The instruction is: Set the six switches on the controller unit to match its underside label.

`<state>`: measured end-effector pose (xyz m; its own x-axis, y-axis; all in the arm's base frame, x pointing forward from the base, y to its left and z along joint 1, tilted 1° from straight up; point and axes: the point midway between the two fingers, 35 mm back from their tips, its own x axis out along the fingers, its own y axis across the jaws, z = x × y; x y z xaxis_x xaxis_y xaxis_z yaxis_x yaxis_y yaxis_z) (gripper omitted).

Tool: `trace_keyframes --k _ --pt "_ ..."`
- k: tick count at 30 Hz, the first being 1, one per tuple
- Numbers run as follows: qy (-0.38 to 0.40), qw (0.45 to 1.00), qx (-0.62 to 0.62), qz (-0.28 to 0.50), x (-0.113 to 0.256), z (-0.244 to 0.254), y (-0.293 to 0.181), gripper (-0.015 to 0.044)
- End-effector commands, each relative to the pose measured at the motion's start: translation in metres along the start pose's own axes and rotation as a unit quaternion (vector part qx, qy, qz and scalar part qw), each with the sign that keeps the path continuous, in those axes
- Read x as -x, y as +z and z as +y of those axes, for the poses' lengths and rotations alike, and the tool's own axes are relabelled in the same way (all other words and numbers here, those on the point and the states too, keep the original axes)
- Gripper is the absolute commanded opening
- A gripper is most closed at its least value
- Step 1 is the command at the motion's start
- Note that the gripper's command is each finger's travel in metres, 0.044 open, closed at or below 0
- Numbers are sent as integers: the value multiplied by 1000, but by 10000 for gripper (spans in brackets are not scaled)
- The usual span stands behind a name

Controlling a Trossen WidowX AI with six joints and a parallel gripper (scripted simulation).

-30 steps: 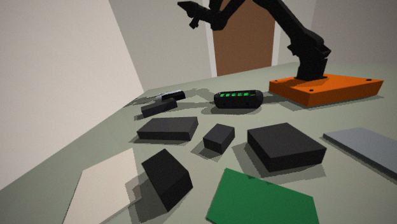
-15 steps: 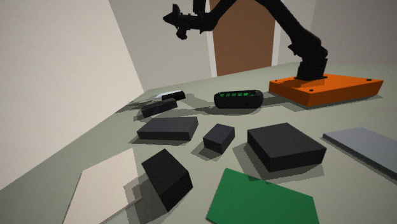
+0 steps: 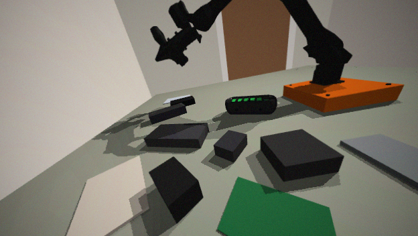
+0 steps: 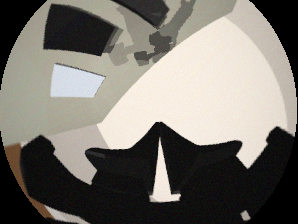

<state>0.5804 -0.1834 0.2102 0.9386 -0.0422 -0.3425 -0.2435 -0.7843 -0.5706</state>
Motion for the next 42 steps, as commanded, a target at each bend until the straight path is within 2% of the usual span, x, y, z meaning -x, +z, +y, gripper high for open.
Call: trace_keyframes --k 1,5,10,14,19,21,23,42 --pt "48 995 -22 -88 -6 -17 65 0" --pt "105 977 -26 -182 1 -34 134 0" --pt "186 938 -2 -292 32 -51 215 0" --pt "254 894 41 -368 71 -60 270 0" --pt "345 815 129 -447 139 -65 320 0" --pt "376 782 168 -467 165 -66 331 0" --pt "387 770 183 -473 175 -67 334 0" --pt "387 770 183 -473 168 -58 346 0"
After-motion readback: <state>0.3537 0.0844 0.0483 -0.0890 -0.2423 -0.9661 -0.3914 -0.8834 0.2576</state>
